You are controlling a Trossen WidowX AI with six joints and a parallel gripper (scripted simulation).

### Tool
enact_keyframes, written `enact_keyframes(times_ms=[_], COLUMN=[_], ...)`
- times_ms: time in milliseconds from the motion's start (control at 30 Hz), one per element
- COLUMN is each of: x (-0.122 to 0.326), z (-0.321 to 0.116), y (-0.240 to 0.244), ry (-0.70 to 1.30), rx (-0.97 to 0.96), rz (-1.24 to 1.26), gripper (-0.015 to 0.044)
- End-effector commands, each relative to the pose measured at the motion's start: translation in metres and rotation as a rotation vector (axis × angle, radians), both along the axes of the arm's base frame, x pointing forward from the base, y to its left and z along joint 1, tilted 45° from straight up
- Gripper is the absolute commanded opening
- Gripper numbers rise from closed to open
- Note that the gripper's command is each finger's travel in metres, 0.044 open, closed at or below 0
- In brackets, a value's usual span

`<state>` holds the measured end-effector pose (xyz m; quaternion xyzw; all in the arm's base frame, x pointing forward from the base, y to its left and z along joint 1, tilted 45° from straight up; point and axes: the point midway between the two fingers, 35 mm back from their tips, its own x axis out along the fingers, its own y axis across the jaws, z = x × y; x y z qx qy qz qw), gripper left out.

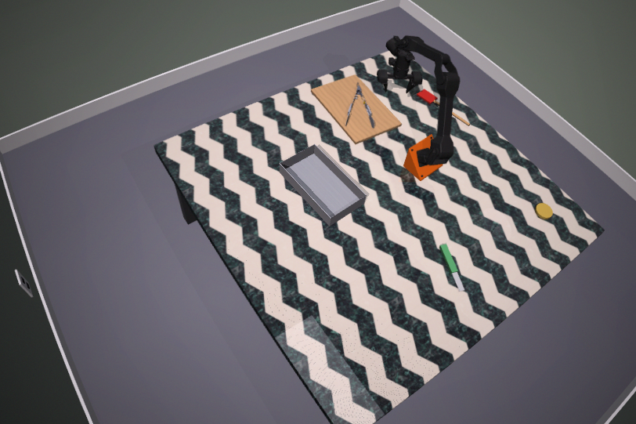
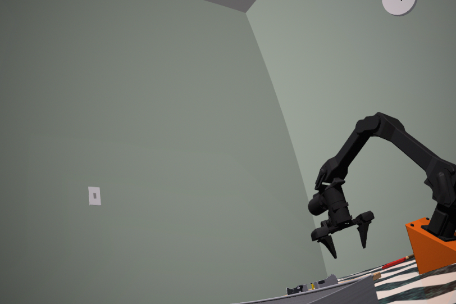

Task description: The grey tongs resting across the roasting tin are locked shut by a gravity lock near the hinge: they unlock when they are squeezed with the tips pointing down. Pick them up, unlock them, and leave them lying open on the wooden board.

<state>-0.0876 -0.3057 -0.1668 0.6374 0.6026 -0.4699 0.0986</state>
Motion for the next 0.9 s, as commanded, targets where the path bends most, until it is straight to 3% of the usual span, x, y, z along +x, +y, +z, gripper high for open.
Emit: enact_keyframes(times_ms=[0, 867], x=[0.0056, 0.0070], z=[0.0234, 0.0284], y=[-0.0234, -0.0270], ry=[0.002, 0.002], rx=[-0.029, -0.031], rz=[-0.008, -0.009], gripper=[0.0440, 0.0440])
